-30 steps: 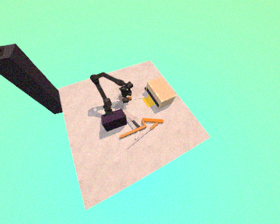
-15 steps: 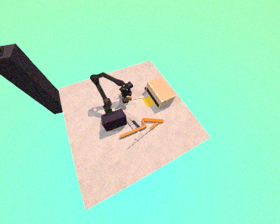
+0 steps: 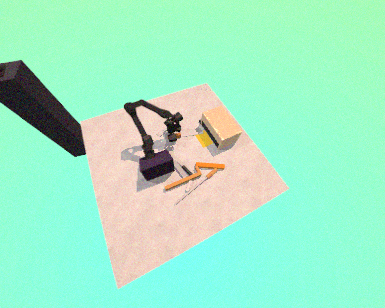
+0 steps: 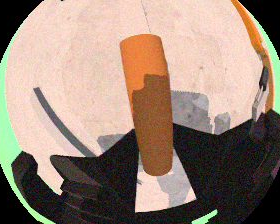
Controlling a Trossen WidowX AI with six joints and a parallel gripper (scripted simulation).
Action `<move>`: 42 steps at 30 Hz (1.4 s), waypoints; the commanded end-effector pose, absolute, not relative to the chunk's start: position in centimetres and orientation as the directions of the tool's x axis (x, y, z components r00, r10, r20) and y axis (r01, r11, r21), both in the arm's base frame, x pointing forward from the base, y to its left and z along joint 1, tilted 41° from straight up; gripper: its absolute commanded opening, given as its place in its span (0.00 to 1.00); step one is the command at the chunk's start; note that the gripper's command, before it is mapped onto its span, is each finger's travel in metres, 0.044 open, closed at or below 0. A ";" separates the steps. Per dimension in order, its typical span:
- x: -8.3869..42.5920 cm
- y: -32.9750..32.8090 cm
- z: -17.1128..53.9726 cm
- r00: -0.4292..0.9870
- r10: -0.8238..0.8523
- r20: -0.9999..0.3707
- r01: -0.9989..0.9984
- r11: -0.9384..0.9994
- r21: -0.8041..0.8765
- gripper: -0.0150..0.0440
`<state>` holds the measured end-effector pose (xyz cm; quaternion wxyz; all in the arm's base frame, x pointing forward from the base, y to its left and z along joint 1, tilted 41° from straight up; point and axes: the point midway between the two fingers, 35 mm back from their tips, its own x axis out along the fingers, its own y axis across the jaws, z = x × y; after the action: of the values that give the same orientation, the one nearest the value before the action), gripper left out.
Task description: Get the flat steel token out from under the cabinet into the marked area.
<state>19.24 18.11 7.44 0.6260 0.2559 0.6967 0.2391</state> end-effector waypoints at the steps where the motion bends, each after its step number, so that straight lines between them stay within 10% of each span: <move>1: 19.3 18.1 7.5 -0.086 0.656 -0.750 0.055 0.754 0.654 0.25; 42: 24.0 18.4 7.2 -0.084 0.658 -0.749 0.043 0.753 0.657 0.25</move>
<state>23.38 18.36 7.23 0.6274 0.2522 0.6952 0.2440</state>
